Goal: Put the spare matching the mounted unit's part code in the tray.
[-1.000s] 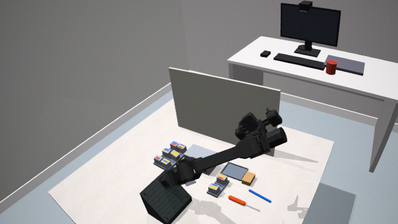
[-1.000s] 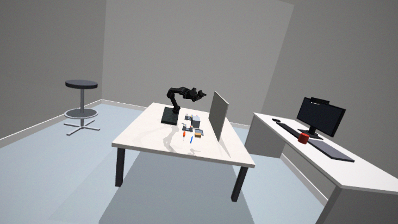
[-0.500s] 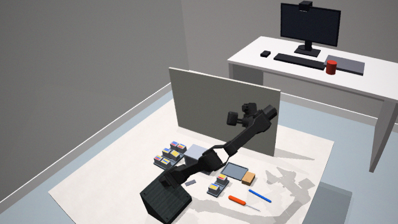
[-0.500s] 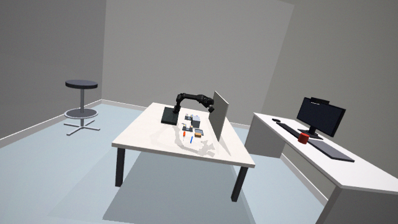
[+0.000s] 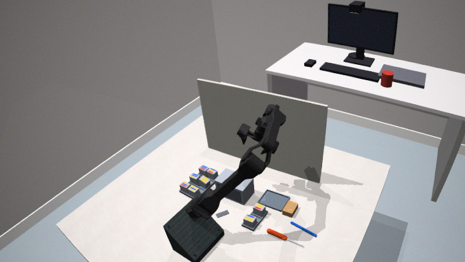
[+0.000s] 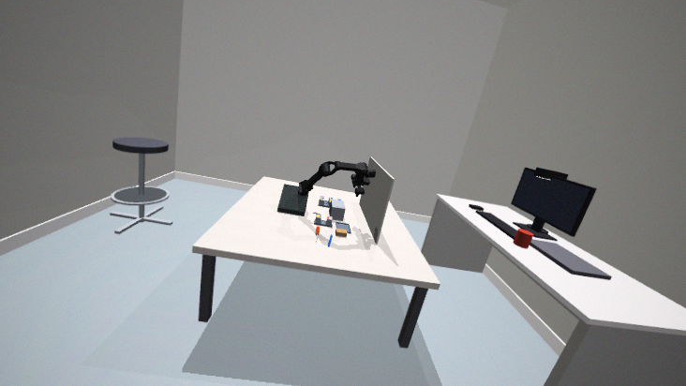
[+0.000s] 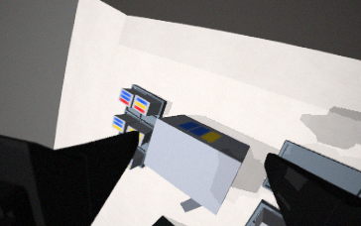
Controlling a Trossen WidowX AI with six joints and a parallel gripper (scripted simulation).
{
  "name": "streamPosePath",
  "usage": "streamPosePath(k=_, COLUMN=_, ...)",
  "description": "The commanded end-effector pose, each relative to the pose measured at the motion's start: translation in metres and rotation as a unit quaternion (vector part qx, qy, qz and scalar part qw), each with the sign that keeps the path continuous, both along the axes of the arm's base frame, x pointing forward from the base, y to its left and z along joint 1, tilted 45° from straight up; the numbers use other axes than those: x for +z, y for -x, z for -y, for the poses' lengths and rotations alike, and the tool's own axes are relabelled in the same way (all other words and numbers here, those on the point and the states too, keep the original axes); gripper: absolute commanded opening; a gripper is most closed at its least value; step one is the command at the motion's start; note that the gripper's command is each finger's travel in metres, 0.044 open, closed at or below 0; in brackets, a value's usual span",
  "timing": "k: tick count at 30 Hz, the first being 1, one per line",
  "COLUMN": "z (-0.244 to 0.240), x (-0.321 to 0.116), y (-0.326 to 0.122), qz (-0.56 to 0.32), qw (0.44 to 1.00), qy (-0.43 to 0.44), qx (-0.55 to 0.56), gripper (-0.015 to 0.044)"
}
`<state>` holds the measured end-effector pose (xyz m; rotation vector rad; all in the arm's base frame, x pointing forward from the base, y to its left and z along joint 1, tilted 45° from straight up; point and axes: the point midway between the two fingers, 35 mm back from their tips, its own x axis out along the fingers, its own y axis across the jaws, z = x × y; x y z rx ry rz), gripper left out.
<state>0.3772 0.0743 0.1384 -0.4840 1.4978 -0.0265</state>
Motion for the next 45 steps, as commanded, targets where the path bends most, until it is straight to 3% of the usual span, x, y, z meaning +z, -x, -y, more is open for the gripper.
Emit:
streamPosePath(k=1, z=-0.020, x=-0.056, y=0.014, qz=0.016, qw=0.982, qy=0.171, qx=-0.078, gripper=0.0440)
streamPosePath(k=4, z=-0.027, x=-0.069, y=0.017, qz=0.041, qw=0.971, qy=0.219, qx=-0.088, gripper=0.0440)
streamPosePath(k=29, z=-0.029, x=-0.071, y=0.017, qz=0.037, qw=0.972, qy=0.219, qx=-0.080, gripper=0.0440)
streamPosePath(k=36, z=-0.088, x=-0.157, y=0.060, qz=-0.133, qw=0.942, qy=0.229, qx=0.206, gripper=0.0440)
streamPosePath(k=45, z=-0.124, x=-0.248, y=0.136, qz=-0.311, qw=0.775, qy=0.222, qx=0.504, gripper=0.0440)
